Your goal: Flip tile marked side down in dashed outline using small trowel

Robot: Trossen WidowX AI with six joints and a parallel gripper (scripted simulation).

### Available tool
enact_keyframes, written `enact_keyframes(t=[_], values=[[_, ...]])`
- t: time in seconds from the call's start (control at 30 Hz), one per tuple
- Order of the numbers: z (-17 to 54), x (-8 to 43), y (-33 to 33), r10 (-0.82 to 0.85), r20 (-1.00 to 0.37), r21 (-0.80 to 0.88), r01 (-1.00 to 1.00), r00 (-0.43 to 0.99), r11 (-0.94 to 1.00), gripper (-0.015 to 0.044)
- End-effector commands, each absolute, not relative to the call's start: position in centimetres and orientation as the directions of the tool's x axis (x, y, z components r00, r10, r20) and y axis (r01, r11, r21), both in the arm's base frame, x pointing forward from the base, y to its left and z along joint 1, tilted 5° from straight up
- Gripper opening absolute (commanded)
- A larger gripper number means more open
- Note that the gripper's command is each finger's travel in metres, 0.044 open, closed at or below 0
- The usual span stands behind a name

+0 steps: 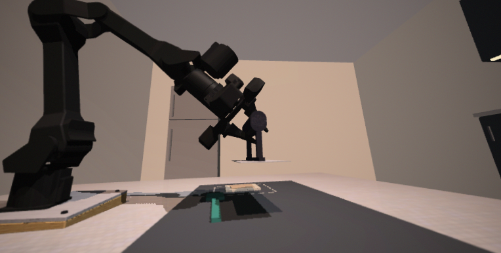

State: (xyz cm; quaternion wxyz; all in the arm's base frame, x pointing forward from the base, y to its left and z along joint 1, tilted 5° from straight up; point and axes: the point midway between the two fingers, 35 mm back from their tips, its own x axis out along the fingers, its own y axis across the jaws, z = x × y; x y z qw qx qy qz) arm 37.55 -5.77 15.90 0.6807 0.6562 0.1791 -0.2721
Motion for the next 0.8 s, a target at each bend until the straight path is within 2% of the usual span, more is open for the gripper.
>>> enact_keyframes(t=[0.0,0.53,0.77], values=[[16.5,37.8,-5.8,-0.134,-0.587,0.806,0.592,0.799,-0.002,0.0000],[15.8,37.5,-5.9,-0.139,-0.603,0.794,0.607,0.785,-0.013,0.0000],[15.3,37.8,-9.9,-0.287,-0.617,0.785,0.597,0.733,-0.163,0.0000]])
